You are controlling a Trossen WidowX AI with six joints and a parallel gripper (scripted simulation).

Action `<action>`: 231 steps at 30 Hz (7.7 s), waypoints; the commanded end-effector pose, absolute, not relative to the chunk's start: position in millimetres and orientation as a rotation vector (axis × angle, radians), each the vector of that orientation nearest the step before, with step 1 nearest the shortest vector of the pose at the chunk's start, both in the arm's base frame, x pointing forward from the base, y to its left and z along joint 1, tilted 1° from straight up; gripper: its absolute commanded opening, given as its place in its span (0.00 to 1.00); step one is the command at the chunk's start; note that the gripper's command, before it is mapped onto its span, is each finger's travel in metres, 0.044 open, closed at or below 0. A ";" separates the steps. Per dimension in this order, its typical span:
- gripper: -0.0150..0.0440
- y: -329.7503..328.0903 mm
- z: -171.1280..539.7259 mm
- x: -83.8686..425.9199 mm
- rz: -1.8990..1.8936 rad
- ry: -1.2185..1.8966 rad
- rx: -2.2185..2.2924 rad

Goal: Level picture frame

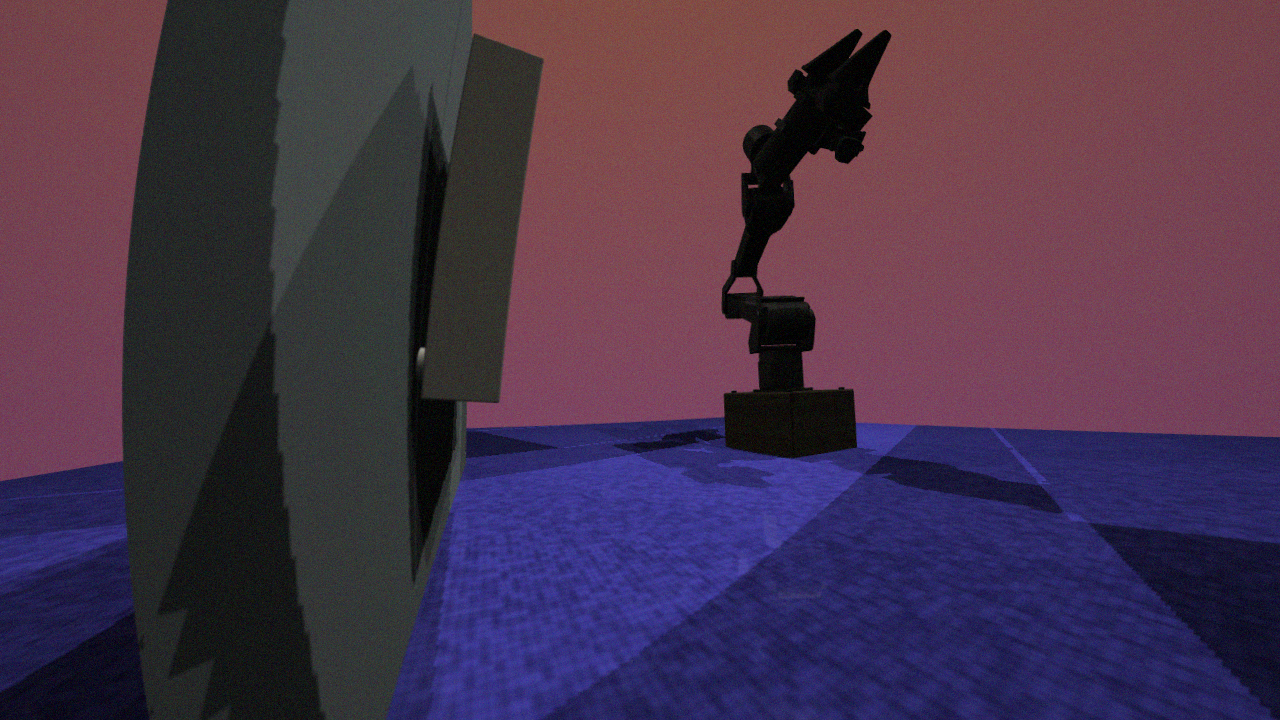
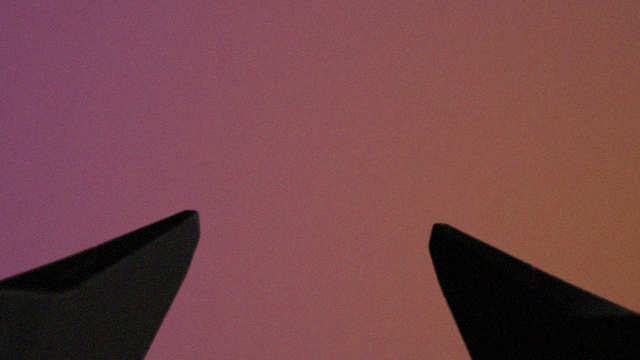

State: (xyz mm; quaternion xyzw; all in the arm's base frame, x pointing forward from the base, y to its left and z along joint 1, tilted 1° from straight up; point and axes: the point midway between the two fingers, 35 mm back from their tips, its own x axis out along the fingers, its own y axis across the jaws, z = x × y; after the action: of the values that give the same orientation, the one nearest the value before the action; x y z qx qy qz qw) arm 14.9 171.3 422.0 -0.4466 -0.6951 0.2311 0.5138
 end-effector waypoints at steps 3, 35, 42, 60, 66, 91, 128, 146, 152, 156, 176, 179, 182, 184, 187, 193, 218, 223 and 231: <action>0.80 182.4 419.2 33.4 0.641 -1.517 -0.977; 0.69 217.4 242.4 193.7 0.356 -0.012 0.841; 0.69 196.4 204.5 195.0 0.147 0.006 1.172; 0.69 172.5 174.9 189.6 -0.029 -0.058 1.453; 0.69 172.5 174.9 189.6 -0.029 -0.058 1.453; 0.69 172.5 174.9 189.6 -0.029 -0.058 1.453; 0.69 172.5 174.9 189.6 -0.029 -0.058 1.453; 0.69 172.5 174.9 189.6 -0.029 -0.058 1.453; 0.69 172.5 174.9 189.6 -0.029 -0.058 1.453; 0.69 173.2 170.3 202.6 -0.024 -0.063 1.449; 0.69 157.2 137.2 263.8 -0.024 -0.064 1.452; 0.69 157.2 137.2 263.8 -0.024 -0.064 1.452; 0.69 157.2 137.2 263.8 -0.024 -0.064 1.452; 0.69 157.5 137.3 265.8 -0.024 -0.065 1.452; 0.69 159.1 138.7 283.7 -0.022 -0.067 1.452; 0.69 153.1 142.1 341.8 -0.018 -0.072 1.452; 0.69 152.7 142.7 350.7 -0.017 -0.072 1.452; 0.69 152.5 143.4 358.7 -0.017 -0.073 1.452; 0.69 151.7 144.3 371.6 -0.016 -0.074 1.452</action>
State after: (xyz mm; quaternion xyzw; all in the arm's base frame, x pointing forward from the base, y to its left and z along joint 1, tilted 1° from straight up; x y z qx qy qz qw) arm 365.0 151.5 144.7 0.6630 -0.0349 -0.0074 0.7478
